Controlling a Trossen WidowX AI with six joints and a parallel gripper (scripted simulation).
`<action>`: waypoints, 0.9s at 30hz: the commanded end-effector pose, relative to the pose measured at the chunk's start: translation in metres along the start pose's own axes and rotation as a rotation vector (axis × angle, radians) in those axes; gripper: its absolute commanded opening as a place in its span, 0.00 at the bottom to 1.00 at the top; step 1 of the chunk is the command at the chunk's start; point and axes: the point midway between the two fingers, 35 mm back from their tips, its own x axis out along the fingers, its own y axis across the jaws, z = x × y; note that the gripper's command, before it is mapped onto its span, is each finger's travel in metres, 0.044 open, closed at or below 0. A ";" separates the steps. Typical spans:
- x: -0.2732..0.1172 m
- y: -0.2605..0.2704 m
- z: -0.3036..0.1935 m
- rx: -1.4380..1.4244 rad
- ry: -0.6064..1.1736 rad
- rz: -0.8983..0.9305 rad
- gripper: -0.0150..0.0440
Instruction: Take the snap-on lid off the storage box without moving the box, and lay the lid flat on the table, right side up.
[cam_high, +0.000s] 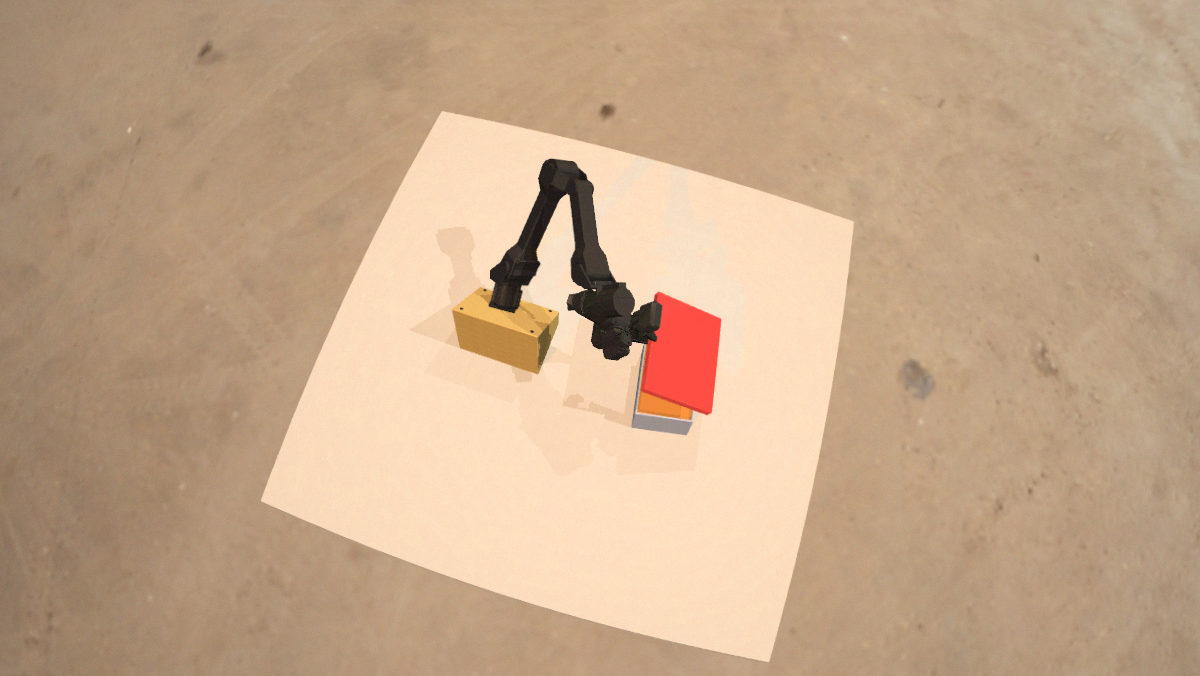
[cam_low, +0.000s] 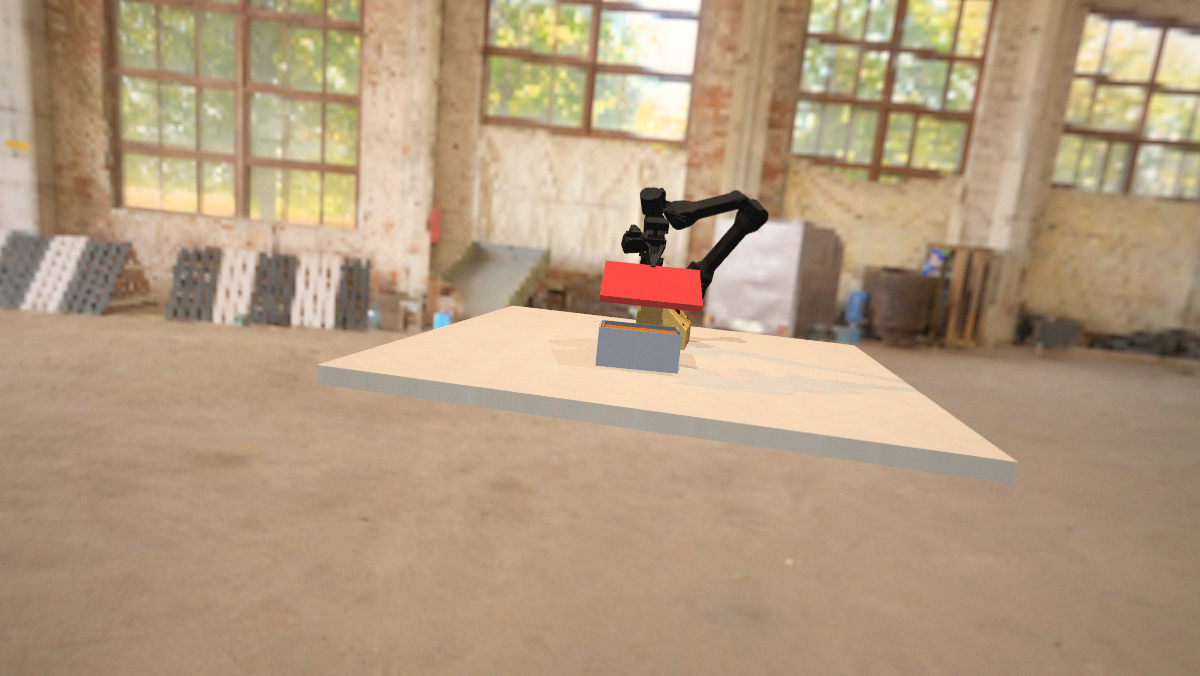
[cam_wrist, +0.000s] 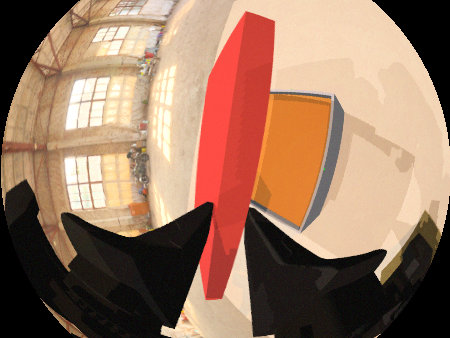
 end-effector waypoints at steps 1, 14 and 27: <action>-0.001 0.000 -0.009 -0.002 -0.005 0.004 0.25; -0.002 -0.001 -0.035 -0.001 -0.004 0.004 0.25; -0.003 -0.002 -0.061 0.001 -0.004 0.004 0.25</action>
